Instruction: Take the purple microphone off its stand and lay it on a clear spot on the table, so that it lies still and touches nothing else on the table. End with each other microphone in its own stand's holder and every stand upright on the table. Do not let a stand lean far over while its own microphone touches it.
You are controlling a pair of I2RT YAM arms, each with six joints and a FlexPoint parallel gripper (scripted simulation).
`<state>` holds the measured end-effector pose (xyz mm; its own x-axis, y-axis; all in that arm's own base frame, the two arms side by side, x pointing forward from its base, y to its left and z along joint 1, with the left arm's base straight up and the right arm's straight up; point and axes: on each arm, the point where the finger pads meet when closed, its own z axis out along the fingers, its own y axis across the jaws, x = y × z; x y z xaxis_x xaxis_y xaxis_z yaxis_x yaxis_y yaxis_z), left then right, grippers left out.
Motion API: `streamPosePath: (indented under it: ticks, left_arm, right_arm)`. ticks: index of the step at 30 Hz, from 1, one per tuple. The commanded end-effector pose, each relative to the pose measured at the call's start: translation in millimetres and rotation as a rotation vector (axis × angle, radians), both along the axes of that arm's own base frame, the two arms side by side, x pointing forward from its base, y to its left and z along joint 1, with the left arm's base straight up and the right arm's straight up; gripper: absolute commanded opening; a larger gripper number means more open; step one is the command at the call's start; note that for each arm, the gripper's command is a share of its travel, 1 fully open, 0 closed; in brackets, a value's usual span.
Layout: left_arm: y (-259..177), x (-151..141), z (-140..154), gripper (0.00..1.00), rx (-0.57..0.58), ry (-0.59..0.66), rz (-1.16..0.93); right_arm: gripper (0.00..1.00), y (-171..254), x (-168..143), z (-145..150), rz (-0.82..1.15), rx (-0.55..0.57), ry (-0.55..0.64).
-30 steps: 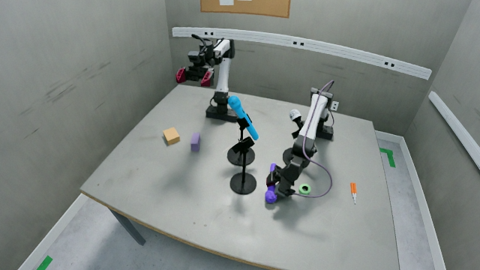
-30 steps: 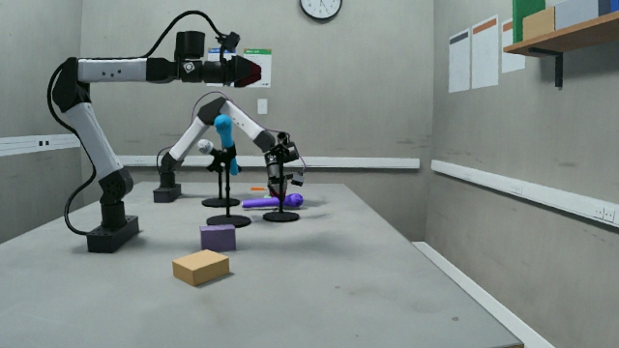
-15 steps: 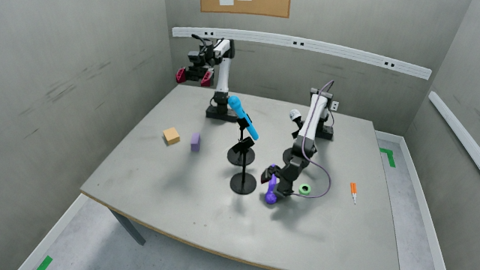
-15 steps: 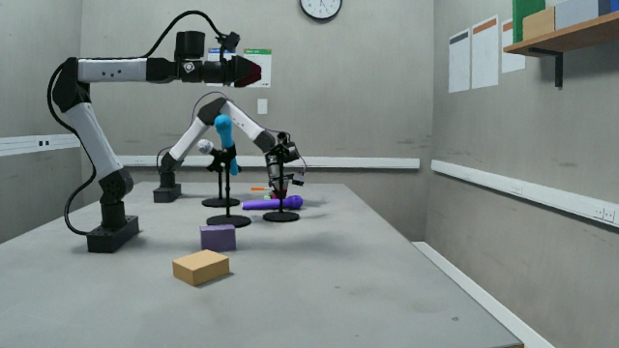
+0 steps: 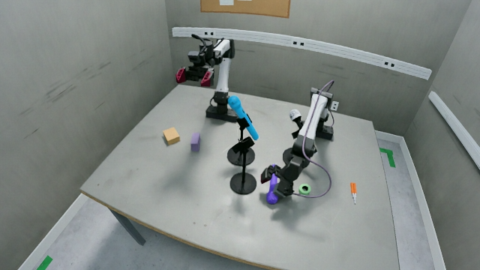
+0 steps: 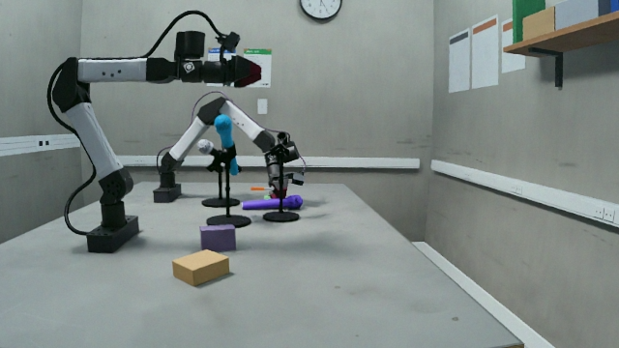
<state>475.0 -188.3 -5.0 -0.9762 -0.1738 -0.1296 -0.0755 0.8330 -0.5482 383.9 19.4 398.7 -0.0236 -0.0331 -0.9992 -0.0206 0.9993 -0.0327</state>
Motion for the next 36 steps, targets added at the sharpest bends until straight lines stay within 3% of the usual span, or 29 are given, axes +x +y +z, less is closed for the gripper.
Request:
streamPosePath:
  ticks: [1, 9, 36]
  left_arm:
    - [12.0, 2.9, 17.8, 0.89, 0.020, -0.024, 0.016]
    - [4.3, 10.8, 39.4, 0.89, 0.012, -0.056, 0.018]
    - [7.8, 11.7, 34.7, 0.89, 0.017, -0.056, 0.018]
  right_arm:
    - [0.98, -1.1, -3.8, 30.6, -0.005, 0.006, -0.080]
    - [0.98, -1.1, -3.8, 30.6, -0.005, 0.006, -0.080]
    - [0.98, -1.1, -3.8, 30.6, -0.005, 0.006, -0.080]
